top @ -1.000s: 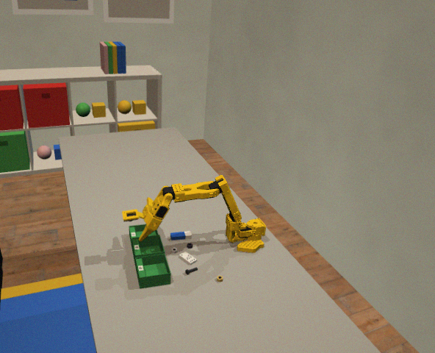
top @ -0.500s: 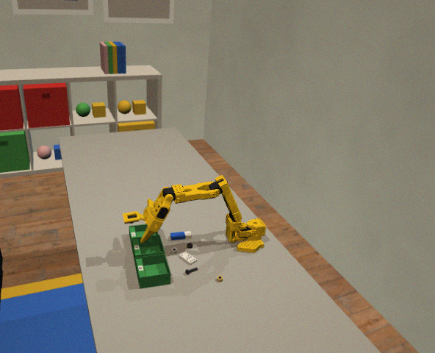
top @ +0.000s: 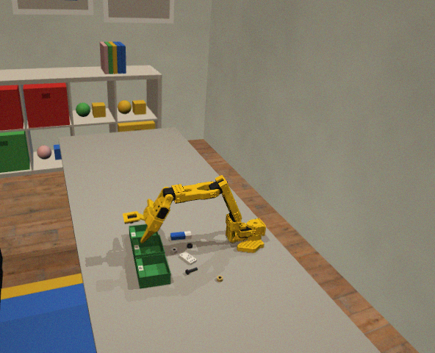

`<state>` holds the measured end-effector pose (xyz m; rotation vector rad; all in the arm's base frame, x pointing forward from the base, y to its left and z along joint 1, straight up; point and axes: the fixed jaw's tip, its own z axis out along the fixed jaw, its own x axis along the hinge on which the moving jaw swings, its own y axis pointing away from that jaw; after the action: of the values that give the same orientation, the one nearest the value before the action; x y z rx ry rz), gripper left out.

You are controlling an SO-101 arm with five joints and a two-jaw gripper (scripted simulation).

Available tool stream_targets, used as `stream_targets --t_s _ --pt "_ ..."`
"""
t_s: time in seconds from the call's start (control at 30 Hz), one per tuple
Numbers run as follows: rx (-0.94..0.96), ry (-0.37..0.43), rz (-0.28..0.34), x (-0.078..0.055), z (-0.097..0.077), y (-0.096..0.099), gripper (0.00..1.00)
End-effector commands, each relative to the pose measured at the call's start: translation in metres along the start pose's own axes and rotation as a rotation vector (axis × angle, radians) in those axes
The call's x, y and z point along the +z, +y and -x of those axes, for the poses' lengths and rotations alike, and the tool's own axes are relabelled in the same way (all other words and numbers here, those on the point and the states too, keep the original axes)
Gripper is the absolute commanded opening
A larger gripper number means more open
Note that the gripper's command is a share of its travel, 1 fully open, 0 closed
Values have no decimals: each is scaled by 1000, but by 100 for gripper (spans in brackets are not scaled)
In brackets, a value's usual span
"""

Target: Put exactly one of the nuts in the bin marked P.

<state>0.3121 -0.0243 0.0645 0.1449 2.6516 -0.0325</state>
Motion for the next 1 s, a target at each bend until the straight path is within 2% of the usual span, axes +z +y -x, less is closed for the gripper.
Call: stream_targets --t_s 0.0,0.77,0.97 --pt "-3 -62 7 -12 13 4 100" --pt "-3 -62 8 -12 13 4 100" --pt "8 -65 24 -11 13 14 100"
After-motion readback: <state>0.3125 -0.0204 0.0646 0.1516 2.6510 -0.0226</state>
